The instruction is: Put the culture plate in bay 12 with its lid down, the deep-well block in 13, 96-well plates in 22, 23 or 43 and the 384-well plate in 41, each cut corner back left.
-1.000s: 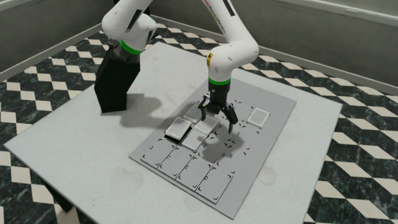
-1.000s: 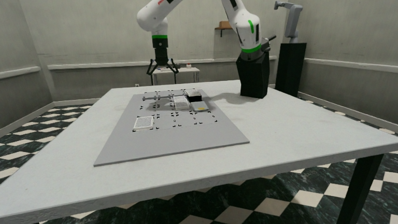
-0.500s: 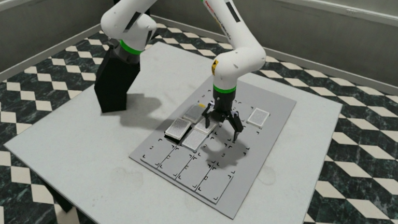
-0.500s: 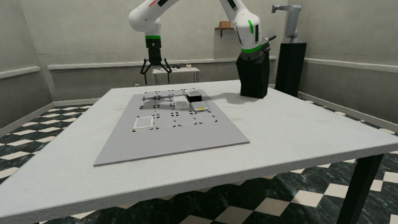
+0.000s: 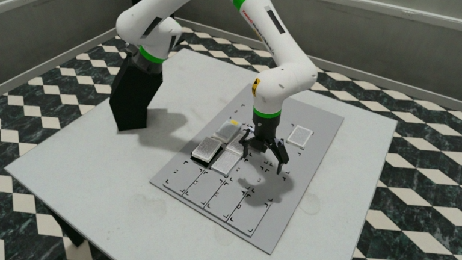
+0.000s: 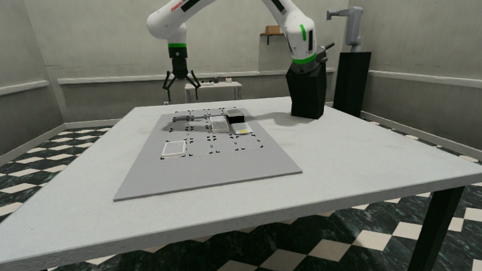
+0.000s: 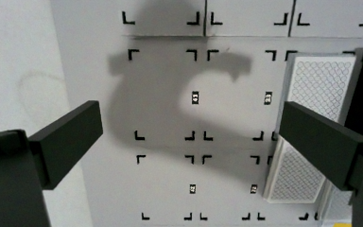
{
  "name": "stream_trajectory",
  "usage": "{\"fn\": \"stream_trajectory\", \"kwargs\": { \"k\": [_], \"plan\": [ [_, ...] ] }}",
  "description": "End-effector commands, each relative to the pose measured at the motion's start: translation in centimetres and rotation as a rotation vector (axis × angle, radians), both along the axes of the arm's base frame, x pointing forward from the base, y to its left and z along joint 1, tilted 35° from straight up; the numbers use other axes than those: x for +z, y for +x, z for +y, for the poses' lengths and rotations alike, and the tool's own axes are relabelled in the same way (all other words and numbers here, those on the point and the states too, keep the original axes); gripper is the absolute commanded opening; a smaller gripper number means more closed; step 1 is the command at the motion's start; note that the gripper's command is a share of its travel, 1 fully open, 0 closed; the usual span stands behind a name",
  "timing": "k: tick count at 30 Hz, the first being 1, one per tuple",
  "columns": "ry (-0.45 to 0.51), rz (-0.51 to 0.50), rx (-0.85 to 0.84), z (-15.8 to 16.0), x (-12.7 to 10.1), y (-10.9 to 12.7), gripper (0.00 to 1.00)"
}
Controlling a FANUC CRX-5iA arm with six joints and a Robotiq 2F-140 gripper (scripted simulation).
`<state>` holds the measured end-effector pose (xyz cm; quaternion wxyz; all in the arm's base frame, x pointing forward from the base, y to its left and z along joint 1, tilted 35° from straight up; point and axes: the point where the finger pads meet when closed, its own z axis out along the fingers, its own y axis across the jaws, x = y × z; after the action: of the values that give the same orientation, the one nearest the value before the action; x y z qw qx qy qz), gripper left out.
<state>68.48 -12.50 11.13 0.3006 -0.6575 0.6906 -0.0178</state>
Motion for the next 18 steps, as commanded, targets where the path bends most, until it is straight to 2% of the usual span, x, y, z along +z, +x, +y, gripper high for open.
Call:
{"fn": "stream_trajectory", "kwargs": {
  "k": [1,5,18],
  "plan": [
    [0.0,-0.001,0.0,-1.3,0.3,1.4,1.0],
    [0.0,-0.001,0.0,-2.2,0.4,2.4,1.0],
    [0.0,-0.001,0.0,-2.2,0.4,2.4,1.0]
  ]
}}
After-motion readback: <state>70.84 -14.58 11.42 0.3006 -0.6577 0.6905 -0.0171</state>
